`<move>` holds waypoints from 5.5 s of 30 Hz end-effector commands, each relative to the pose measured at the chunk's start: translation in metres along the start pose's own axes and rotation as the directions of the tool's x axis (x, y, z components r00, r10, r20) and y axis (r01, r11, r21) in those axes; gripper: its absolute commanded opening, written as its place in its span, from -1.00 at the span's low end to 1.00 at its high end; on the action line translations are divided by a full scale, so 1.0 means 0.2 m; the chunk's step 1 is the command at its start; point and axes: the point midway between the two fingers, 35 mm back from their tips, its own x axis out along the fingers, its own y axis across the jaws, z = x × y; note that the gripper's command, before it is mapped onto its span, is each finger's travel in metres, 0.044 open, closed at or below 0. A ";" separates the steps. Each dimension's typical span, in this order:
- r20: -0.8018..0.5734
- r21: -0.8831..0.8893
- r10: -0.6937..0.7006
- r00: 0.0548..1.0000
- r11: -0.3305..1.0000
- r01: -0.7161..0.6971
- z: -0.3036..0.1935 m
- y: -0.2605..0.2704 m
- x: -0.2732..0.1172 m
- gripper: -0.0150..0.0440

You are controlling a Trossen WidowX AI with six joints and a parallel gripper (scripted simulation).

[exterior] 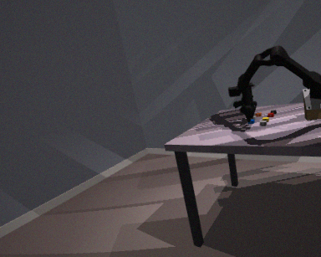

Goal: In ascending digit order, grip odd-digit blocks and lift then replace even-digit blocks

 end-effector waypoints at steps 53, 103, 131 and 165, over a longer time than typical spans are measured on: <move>-0.005 0.013 0.004 1.000 1.000 -0.004 -0.01 -0.01 0.05 0.00; -0.004 0.012 -0.011 1.000 1.000 0.011 -0.10 -0.88 -0.55 -0.08; -0.003 0.012 -0.007 1.000 1.000 0.007 -0.10 -0.88 -0.08 0.86; -0.004 0.012 -0.005 1.000 1.000 0.005 -0.10 -0.88 0.04 -0.08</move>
